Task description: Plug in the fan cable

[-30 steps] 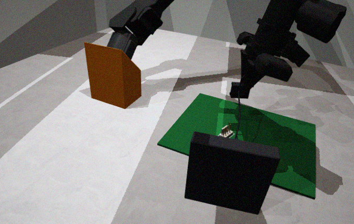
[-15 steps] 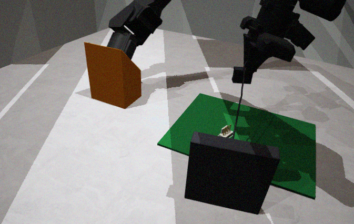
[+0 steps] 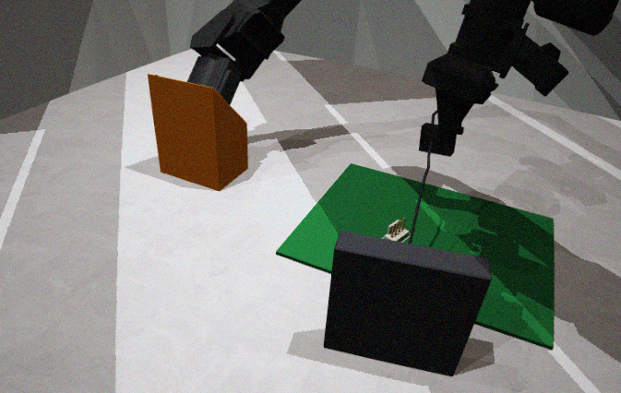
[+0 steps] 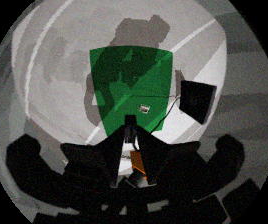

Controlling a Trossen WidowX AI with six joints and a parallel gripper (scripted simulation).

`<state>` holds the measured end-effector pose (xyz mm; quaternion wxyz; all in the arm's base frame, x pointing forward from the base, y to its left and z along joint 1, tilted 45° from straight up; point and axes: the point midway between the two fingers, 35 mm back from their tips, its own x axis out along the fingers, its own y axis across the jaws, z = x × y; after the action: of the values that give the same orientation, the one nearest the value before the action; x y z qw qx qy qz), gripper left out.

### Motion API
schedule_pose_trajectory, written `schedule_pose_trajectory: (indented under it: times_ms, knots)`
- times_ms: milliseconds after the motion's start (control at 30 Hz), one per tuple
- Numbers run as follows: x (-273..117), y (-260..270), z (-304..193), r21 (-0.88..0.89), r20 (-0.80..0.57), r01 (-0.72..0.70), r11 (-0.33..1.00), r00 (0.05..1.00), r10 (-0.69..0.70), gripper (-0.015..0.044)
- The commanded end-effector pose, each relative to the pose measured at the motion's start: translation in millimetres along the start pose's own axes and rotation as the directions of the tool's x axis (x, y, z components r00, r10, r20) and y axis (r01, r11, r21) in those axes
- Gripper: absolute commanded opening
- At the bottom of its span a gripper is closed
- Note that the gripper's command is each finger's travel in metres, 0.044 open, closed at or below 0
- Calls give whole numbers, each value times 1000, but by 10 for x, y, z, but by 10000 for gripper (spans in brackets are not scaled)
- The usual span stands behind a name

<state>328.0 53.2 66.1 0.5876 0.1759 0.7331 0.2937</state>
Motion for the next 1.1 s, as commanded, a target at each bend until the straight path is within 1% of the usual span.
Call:
schedule_pose_trajectory:
  times_ms: [0, 167, 333, 667, 867, 1067]
  knots:
    - [-1, -36, 52, 120, 18, -18, 993, 1000, 15, 0]
    - [-7, -90, 112, 286, 41, -40, 957, 999, 29, 0]
    - [-13, -144, 171, 443, 64, -66, 894, 997, 42, 0]
    - [-28, -256, 285, 712, 110, -127, 691, 992, 68, 0]
    - [-38, -324, 349, 831, 137, -160, 533, 987, 83, 0]
    - [-29, -332, 353, 843, 137, -157, 515, 988, 76, 0]
